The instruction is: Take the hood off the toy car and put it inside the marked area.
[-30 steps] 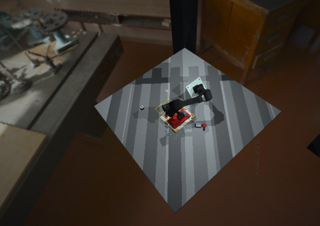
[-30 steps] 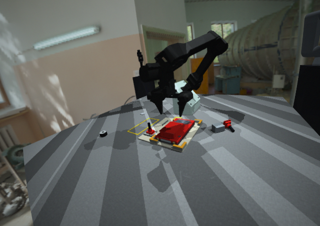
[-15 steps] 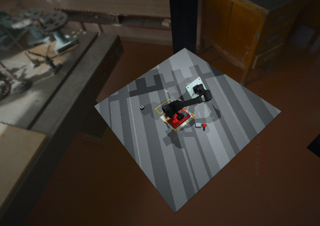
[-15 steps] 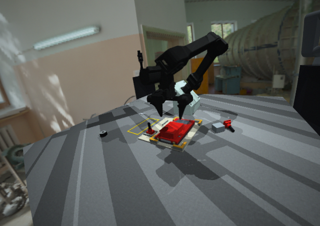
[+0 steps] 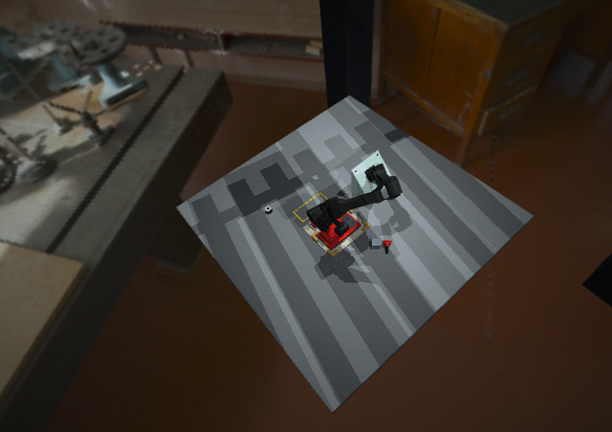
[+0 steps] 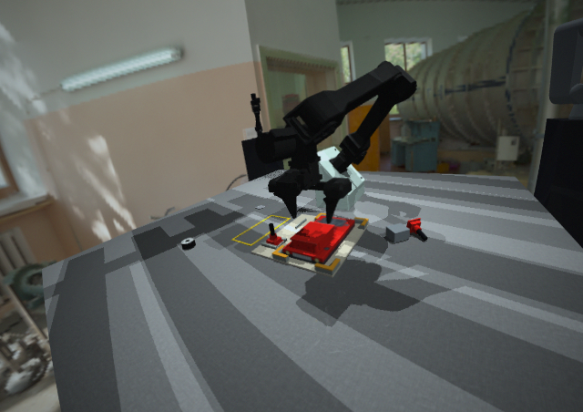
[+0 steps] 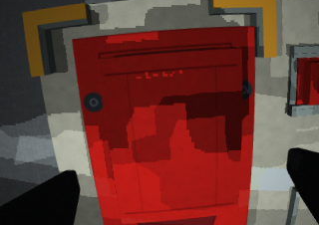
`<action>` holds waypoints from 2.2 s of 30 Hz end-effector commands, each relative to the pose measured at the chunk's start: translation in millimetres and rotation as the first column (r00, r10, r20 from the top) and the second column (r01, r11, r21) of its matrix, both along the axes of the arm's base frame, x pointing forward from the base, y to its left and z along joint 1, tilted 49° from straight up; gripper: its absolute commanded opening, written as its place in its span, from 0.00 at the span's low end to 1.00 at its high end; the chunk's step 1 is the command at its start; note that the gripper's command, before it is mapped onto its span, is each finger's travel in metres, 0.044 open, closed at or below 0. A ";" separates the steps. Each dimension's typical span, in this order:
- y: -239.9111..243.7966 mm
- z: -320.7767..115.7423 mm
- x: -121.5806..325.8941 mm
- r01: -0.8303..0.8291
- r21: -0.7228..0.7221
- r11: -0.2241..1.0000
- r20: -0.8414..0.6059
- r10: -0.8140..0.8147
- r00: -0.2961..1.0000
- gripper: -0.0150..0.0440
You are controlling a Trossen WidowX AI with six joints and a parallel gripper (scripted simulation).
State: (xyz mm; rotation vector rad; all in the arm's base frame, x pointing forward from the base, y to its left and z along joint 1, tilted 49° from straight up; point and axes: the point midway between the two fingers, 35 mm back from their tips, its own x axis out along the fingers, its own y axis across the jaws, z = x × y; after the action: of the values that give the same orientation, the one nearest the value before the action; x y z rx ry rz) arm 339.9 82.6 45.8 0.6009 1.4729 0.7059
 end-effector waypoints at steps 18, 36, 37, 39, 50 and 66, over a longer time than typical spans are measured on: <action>16.2 -14.1 -2.7 0.002 0.008 1.000 -0.010 -0.002 1.000 1.00; 23.0 -20.1 -3.4 0.002 0.009 1.000 -0.010 -0.002 1.000 1.00; 23.4 -20.4 -3.4 0.002 0.009 1.000 -0.010 -0.002 1.000 1.00; 24.1 -21.1 -3.4 0.002 0.009 1.000 -0.010 -0.002 1.000 1.00; 28.2 -24.7 -3.6 0.002 0.009 1.000 -0.010 -0.002 1.000 1.00; 34.1 -29.8 -4.0 0.002 0.009 1.000 -0.010 -0.002 1.000 1.00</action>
State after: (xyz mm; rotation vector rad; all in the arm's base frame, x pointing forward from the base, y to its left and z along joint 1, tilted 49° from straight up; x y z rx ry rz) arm 337.2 114.7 17.6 0.6042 1.4746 0.7089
